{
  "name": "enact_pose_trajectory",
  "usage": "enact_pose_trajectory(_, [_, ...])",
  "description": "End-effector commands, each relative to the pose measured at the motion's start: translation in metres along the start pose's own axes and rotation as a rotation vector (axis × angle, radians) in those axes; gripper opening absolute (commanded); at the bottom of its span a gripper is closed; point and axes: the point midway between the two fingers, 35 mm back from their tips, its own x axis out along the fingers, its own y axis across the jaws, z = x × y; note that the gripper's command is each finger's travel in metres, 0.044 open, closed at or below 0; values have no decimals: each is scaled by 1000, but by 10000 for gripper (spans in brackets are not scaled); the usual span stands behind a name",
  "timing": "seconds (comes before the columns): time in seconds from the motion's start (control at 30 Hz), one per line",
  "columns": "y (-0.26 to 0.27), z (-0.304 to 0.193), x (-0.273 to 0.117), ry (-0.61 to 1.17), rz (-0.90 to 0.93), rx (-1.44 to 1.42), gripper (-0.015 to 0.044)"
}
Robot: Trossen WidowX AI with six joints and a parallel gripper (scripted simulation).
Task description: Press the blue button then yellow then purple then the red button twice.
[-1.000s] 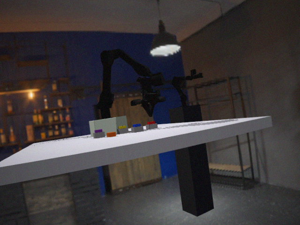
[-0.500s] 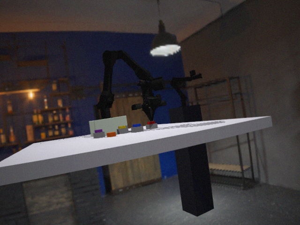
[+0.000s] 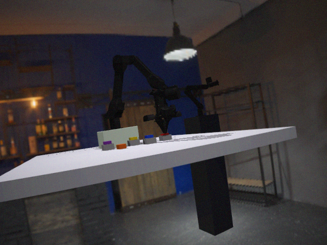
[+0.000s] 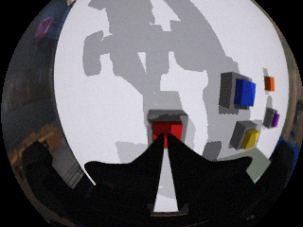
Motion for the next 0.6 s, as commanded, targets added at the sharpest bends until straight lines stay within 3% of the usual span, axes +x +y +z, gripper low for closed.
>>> enact_pose_trajectory(0.0, [-2, -1, 2, 2, -7, 0, 20])
enact_pose_trajectory(0.3, [-2, -1, 2, 2, -7, 0, 20])
enact_pose_trajectory(0.43, [-1, -1, -29, 1, -7, 0, 20])
enact_pose_trajectory(0.57, [-1, -1, -31, 2, -7, 0, 20])
